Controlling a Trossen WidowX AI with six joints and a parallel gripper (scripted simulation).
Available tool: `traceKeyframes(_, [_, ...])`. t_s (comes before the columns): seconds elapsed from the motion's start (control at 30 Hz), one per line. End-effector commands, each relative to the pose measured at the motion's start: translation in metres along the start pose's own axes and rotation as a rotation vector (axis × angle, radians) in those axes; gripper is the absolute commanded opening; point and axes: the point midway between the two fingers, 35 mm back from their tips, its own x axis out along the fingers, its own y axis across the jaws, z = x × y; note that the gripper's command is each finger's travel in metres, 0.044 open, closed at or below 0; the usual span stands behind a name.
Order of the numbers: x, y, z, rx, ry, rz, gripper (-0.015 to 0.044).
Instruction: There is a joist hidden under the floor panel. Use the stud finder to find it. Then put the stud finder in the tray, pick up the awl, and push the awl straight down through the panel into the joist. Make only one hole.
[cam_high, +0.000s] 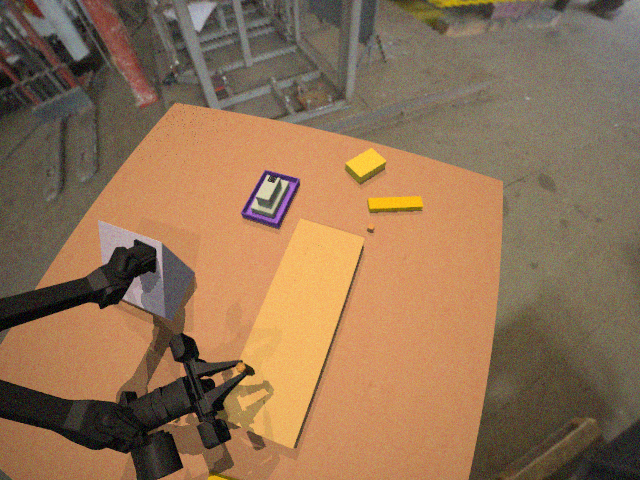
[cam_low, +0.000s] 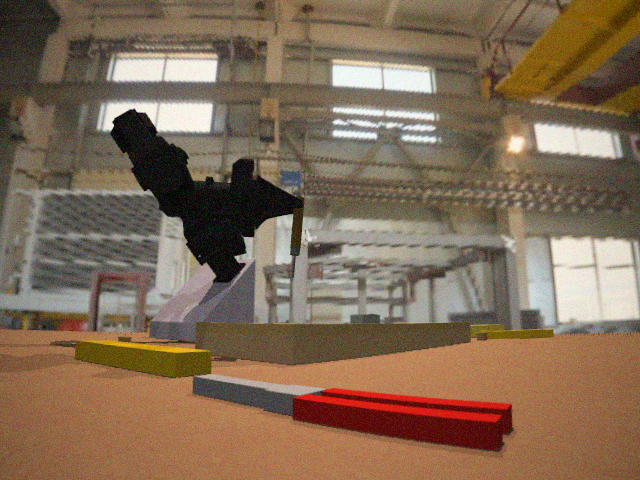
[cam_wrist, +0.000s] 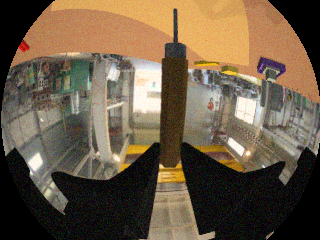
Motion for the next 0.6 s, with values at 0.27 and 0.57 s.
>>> traceKeyframes(0.27, [0.0009, 0.0296, 0.0091, 0.043, 0.067, 0.052, 0.0])
traceKeyframes(0.57, [0.0011, 0.0296, 0.0134, 0.043, 0.066, 0.051, 0.0])
